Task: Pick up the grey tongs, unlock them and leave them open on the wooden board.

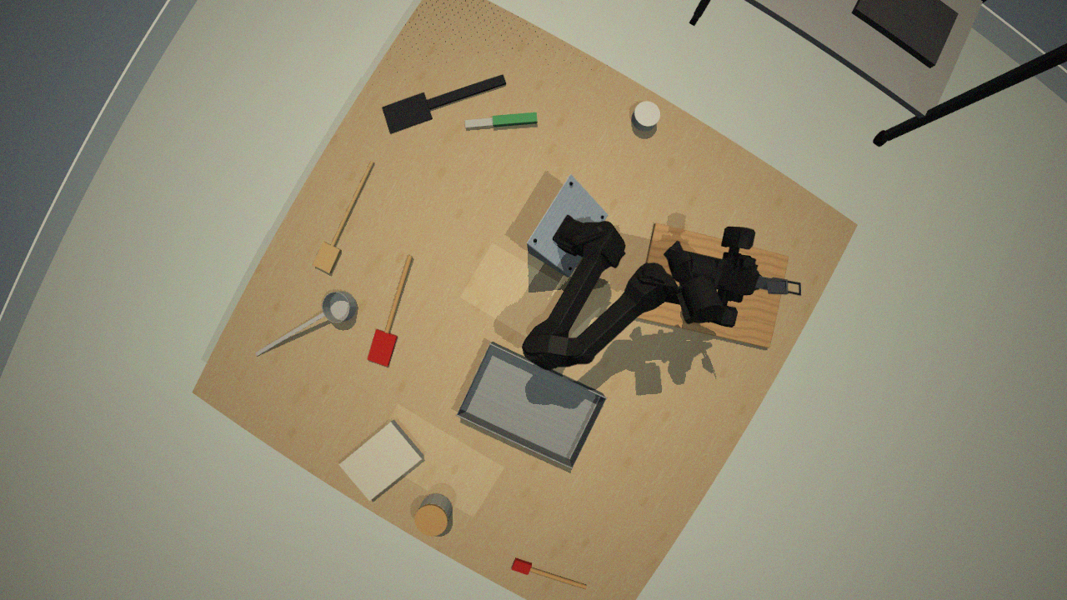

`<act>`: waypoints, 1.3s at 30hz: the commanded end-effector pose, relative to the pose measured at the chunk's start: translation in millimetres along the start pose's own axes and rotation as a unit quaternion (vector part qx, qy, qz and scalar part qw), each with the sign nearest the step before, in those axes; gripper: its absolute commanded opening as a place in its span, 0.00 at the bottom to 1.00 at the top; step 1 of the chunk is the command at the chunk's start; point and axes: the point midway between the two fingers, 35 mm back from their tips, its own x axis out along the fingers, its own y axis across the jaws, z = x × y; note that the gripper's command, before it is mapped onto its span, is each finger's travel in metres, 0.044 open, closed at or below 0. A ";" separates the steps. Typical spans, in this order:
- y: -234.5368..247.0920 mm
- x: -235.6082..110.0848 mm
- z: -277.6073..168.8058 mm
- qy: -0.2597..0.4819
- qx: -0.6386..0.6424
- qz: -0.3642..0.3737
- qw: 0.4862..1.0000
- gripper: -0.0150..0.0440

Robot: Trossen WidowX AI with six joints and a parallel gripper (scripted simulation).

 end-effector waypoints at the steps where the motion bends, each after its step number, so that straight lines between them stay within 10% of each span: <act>1: -0.1 -0.9 -0.3 -0.003 0.000 0.000 1.000 0.00; 39: 5.0 5.7 3.9 0.010 -0.013 0.009 1.000 0.00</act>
